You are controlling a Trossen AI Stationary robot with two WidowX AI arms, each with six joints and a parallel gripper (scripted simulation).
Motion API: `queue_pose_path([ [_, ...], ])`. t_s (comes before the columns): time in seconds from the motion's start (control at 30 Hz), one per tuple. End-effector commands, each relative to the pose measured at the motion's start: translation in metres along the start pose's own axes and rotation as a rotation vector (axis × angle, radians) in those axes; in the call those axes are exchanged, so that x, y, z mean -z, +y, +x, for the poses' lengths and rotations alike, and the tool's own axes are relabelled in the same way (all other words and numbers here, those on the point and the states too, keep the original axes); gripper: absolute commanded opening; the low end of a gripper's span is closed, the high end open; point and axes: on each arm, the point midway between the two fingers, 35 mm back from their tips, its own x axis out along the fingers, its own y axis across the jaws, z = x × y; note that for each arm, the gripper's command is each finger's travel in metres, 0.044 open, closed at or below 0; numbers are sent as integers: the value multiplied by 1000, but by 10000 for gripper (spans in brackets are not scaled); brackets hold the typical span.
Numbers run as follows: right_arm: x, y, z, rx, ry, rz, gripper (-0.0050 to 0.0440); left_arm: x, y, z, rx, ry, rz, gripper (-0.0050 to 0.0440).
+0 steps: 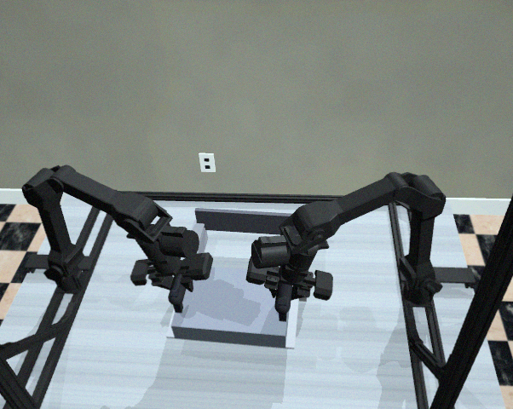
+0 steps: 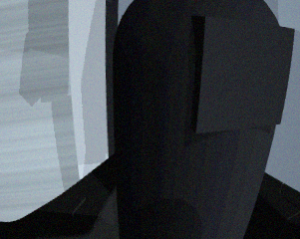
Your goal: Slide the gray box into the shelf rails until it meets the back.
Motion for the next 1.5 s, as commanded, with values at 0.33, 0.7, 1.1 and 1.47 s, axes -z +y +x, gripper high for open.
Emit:
queue_pose_path([
  [0.33, 1, 1, -4, -36, 10, 3, 0, 0, -1, -4, 41, 8, -1, 0],
  [0.7, 1, 1, -4, -36, 10, 3, 0, 0, -1, -4, 41, 8, -1, 0],
  [1.1, 1, 1, -4, -36, 10, 3, 0, 0, -1, -4, 41, 8, -1, 0],
  [1.47, -6, 1, -2, -35, 10, 4, 0, -7, -1, -3, 41, 8, -1, 0],
])
